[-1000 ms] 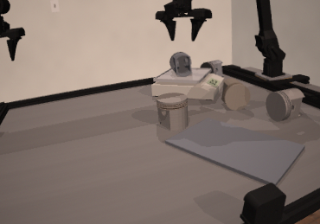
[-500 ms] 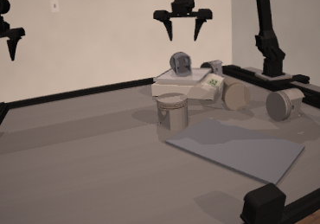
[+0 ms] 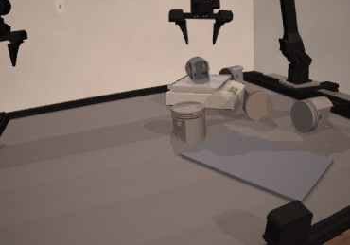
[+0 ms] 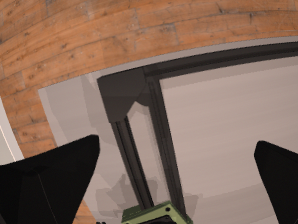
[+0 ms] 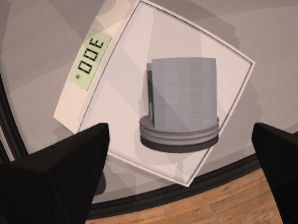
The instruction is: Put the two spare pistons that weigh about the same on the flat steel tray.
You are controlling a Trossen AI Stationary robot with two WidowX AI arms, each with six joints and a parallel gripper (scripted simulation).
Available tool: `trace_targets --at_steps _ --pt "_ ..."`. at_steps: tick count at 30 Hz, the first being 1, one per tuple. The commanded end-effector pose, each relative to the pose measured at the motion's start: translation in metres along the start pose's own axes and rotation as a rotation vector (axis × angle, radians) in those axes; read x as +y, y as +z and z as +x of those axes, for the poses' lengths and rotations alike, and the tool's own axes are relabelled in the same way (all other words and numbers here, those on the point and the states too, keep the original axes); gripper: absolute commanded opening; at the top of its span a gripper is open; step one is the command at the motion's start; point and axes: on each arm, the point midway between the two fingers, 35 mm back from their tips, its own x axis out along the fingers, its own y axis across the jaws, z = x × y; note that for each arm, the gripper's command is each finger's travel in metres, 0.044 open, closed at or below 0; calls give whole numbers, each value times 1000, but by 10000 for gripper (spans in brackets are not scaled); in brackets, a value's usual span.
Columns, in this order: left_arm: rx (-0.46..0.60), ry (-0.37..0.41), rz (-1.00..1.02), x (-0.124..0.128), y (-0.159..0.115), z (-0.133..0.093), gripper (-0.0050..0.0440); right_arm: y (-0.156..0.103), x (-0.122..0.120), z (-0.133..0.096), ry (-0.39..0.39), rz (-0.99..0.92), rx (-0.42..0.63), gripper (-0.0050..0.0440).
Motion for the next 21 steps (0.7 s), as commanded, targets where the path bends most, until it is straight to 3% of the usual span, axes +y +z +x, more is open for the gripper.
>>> trace_targets --at_steps 1,21 --pt "2 -4 4 -1 0 0 440 -1 -1 3 10 -57 -13 378" --pt "2 -4 4 -1 0 0 440 -4 1 29 15 -57 -15 378"
